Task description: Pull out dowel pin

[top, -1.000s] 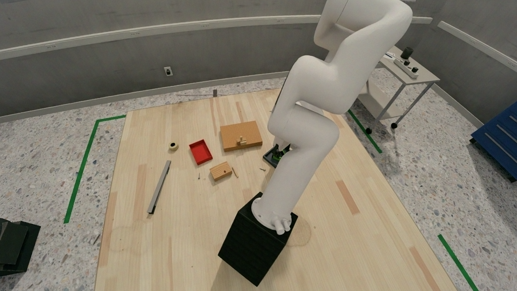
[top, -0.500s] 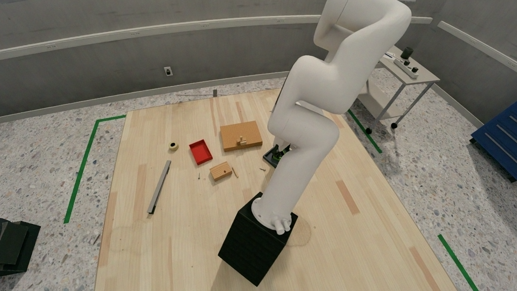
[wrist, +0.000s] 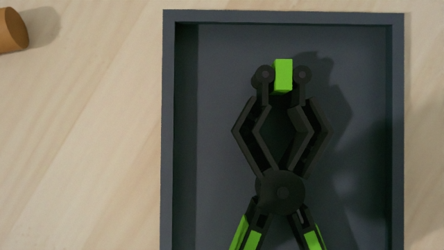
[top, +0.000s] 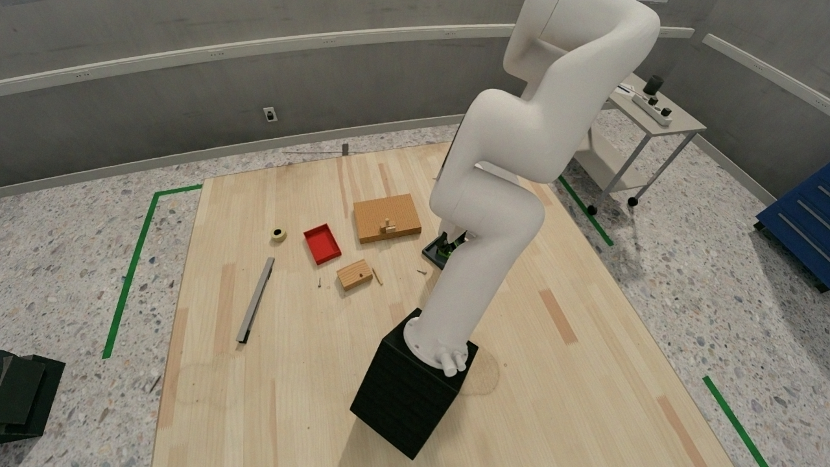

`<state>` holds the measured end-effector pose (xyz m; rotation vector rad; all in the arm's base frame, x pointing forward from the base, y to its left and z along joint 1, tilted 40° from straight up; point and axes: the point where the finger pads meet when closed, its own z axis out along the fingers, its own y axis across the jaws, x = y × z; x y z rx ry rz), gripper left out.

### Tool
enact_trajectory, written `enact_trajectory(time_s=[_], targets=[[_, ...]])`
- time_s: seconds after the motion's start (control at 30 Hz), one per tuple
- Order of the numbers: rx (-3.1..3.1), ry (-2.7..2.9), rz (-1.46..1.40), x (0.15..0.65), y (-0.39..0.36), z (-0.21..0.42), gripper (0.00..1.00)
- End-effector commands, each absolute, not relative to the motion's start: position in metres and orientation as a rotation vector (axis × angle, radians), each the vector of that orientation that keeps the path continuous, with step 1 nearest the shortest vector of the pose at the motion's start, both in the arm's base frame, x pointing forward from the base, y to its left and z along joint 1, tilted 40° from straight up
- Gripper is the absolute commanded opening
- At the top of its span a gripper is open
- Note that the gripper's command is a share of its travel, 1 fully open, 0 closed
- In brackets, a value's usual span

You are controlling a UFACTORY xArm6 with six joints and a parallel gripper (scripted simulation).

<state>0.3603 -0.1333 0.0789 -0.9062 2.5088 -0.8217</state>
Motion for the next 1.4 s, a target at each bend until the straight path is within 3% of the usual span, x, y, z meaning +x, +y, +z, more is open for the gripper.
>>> enact_trajectory(time_s=[0.0, 1.37], targets=[[-0.906, 2.507, -0.822, 0.361, -0.134, 0.078, 0.77], [-0.906, 2.508, -0.822, 0.379, -0.148, 0.051, 0.77]])
